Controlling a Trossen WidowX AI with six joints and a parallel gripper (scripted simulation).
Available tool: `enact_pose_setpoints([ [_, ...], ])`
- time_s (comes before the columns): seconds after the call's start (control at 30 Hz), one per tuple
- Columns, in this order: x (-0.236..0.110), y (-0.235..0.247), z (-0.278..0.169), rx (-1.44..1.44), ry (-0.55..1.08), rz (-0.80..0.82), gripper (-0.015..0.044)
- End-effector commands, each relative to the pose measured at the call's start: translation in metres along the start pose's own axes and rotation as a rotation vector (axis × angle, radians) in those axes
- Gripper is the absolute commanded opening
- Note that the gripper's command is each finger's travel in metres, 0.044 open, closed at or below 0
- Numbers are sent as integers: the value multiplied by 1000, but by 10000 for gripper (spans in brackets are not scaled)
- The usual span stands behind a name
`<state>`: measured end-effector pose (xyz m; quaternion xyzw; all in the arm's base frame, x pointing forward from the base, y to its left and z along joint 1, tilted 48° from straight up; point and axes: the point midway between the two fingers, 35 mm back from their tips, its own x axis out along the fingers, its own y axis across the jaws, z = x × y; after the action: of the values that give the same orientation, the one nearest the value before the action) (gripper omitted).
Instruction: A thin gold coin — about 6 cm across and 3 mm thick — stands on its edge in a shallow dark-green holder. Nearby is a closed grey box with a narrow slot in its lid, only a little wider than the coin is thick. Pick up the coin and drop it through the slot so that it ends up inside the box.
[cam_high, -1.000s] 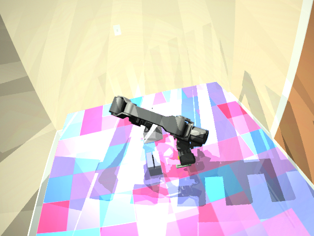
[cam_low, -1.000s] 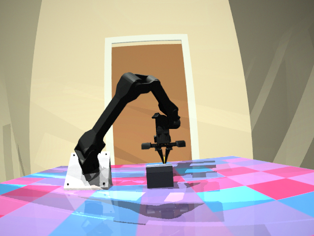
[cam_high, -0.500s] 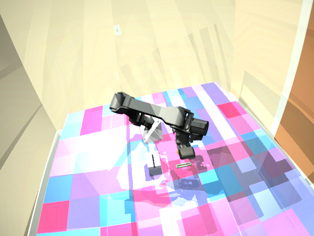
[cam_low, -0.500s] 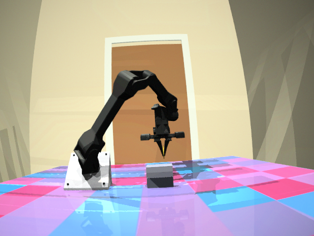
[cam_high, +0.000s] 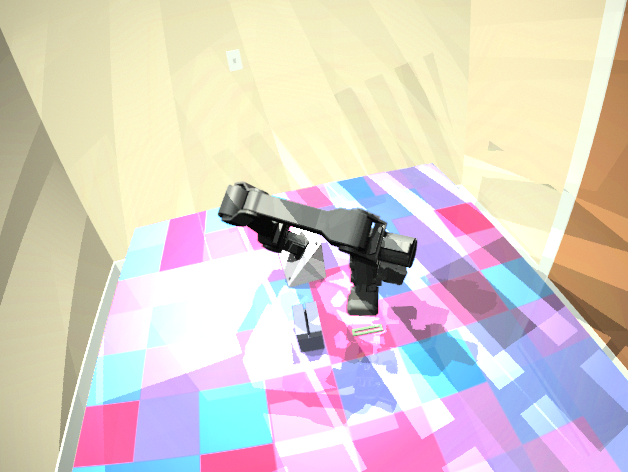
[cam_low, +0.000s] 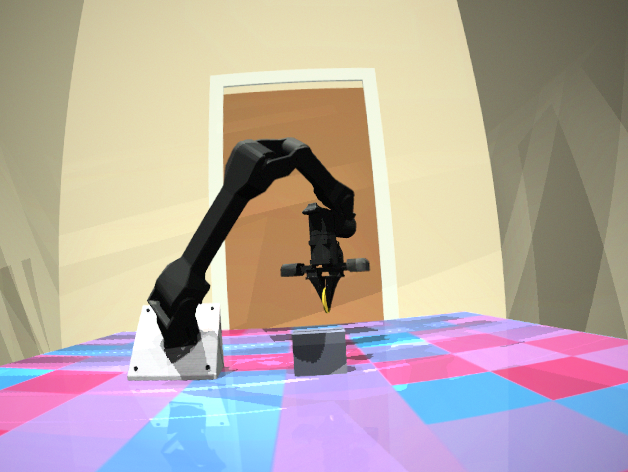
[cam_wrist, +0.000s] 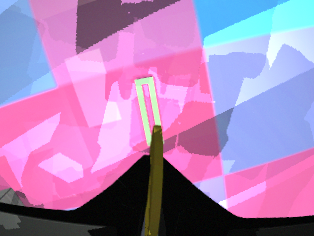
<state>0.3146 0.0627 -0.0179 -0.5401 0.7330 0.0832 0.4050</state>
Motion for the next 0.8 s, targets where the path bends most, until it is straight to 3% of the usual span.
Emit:
enact_pose_setpoints([
  [0.0,-1,0,0,162,-3,4,0],
  [0.77,-2,-1,-3,949,-1,5,0],
])
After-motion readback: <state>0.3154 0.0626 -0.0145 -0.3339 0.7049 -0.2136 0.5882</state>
